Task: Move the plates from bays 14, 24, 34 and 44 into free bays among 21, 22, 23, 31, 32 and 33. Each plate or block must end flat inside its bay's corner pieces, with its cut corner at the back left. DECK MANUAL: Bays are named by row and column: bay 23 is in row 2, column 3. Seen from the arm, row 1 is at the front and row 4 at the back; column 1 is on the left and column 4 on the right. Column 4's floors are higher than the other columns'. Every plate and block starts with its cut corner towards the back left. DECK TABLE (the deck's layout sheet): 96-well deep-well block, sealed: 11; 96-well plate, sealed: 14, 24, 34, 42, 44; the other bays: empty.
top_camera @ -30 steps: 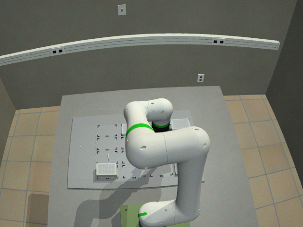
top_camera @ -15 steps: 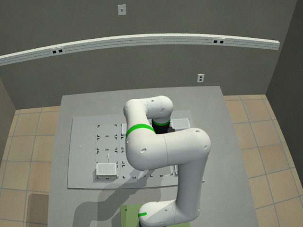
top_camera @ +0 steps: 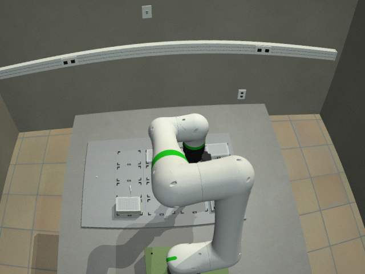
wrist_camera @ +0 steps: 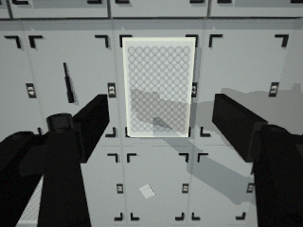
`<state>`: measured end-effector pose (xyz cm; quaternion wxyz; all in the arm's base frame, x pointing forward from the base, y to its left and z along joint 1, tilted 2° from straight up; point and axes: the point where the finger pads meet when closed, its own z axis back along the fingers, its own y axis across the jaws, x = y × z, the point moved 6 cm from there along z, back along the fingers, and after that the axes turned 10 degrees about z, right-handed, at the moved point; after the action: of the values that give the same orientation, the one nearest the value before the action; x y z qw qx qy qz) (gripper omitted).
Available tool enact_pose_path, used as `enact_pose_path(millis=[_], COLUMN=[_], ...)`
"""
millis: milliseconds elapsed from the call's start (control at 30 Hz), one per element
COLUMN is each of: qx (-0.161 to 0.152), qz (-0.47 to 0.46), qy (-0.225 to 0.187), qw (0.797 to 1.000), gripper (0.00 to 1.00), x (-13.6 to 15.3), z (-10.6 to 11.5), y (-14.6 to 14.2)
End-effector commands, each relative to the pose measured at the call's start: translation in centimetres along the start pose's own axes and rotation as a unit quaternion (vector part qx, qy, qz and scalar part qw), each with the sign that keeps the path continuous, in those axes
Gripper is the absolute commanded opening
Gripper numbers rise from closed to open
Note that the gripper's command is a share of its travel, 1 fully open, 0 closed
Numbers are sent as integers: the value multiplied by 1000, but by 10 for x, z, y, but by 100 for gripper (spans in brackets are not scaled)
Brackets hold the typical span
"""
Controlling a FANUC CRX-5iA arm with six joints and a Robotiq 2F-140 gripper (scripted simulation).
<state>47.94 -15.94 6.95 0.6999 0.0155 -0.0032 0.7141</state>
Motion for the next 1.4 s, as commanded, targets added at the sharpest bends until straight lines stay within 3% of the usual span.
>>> enact_pose_path(millis=[0, 233, 1367], qx=[-1, -1, -1], qz=[0, 0, 0], qy=[0, 0, 1], qw=[1000, 1000, 1000], gripper=[70, 70, 70], x=[0, -11, -122], z=[1, 1, 1], y=[-1, -5, -52])
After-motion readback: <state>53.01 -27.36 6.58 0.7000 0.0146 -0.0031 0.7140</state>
